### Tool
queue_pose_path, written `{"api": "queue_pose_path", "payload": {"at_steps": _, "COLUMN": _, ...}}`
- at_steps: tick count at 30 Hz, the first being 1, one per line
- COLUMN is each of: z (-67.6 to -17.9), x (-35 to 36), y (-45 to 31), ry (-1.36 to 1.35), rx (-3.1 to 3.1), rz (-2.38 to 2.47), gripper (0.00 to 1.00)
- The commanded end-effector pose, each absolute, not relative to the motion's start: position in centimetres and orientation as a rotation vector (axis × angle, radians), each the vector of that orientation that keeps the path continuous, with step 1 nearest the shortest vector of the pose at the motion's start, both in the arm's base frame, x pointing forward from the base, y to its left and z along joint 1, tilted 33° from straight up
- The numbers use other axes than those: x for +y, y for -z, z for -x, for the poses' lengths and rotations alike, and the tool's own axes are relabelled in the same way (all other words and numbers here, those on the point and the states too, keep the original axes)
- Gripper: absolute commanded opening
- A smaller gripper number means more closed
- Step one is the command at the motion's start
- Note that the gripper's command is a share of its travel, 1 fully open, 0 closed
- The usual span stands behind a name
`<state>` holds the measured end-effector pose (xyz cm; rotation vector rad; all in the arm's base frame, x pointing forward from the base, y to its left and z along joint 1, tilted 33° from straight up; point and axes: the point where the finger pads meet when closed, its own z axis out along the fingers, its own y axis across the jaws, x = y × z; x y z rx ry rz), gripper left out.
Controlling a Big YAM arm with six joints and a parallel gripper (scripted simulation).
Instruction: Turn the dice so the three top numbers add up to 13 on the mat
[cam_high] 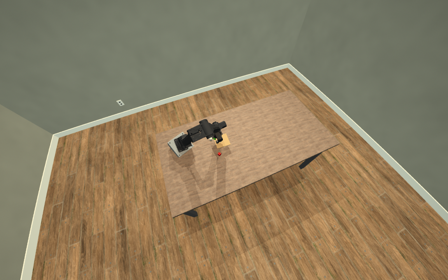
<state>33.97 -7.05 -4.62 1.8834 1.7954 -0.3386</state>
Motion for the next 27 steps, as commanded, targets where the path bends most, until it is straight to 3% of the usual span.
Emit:
{"api": "queue_pose_path", "payload": {"at_steps": 1, "z": -34.5, "x": -5.9, "y": 2.8, "ry": 0.316, "rx": 1.765, "rz": -1.895, "gripper": 0.39}}
{"api": "queue_pose_path", "payload": {"at_steps": 12, "z": -33.2, "x": -5.5, "y": 1.7, "ry": 0.359, "rx": 1.764, "rz": -1.923, "gripper": 0.39}}
{"api": "queue_pose_path", "payload": {"at_steps": 13, "z": -33.2, "x": -5.5, "y": 1.7, "ry": 0.361, "rx": 1.765, "rz": -1.923, "gripper": 1.00}}
{"api": "queue_pose_path", "payload": {"at_steps": 27, "z": -33.3, "x": -5.5, "y": 1.7, "ry": 0.358, "rx": 1.764, "rz": -1.923, "gripper": 1.00}}
